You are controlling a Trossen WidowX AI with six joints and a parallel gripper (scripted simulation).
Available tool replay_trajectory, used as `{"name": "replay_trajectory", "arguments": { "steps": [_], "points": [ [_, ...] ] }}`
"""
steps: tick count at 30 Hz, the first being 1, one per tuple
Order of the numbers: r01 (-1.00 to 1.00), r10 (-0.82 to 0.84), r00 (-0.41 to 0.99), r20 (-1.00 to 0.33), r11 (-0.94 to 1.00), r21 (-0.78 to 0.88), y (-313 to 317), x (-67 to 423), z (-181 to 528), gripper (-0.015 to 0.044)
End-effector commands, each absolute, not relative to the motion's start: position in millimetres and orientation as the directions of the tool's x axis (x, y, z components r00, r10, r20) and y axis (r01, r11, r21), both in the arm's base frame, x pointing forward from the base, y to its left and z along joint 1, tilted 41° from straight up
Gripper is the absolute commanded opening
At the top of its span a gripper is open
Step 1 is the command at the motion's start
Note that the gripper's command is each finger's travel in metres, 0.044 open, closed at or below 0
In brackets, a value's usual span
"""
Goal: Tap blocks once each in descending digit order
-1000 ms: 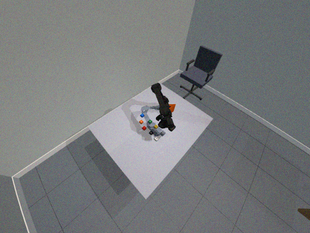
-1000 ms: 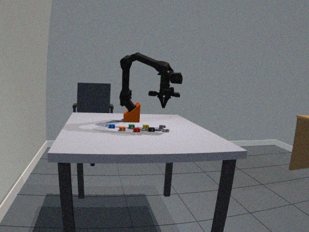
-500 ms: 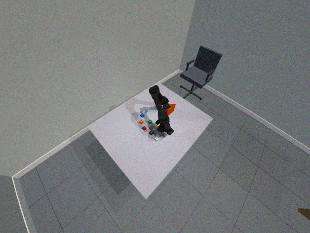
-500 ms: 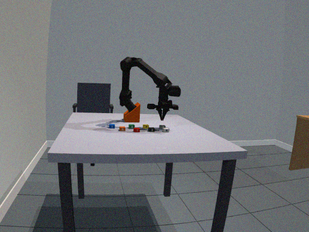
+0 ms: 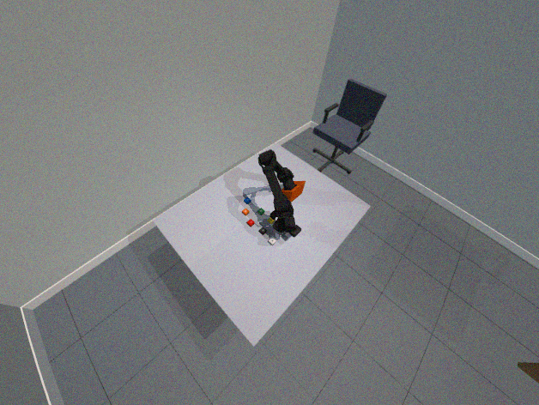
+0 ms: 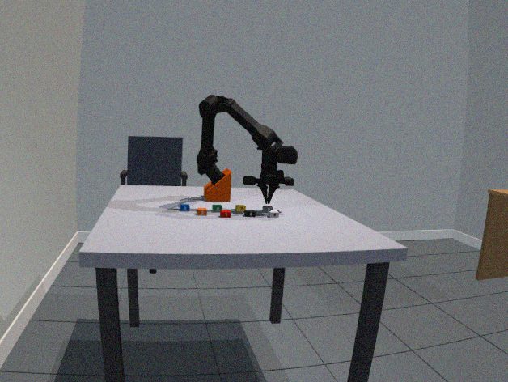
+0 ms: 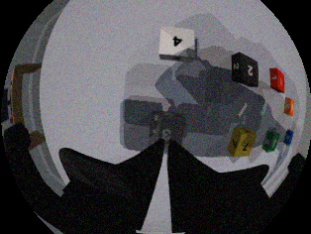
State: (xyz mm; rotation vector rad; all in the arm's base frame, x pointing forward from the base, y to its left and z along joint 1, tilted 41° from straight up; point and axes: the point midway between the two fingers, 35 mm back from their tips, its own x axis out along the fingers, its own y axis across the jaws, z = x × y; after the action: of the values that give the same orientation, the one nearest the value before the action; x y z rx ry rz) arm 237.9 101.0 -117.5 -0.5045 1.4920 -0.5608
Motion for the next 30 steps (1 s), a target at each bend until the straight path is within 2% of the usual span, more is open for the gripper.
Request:
{"name": "replay_trajectory", "arguments": {
  "steps": [1,14,23,30],
  "points": [
    [0.025,-0.642,-0.012,-0.767,0.766,-0.642,91,233,-125,0.0020],
    [0.025,-0.642,-0.012,-0.767,0.766,-0.642,90,233,-127,0.0020],
    [0.025,-0.641,-0.012,-0.767,0.767,-0.641,111,234,-102,0.0020],
    [0.024,-0.640,-0.013,-0.769,0.768,-0.640,162,235,-42,0.0020]
  ]
}}
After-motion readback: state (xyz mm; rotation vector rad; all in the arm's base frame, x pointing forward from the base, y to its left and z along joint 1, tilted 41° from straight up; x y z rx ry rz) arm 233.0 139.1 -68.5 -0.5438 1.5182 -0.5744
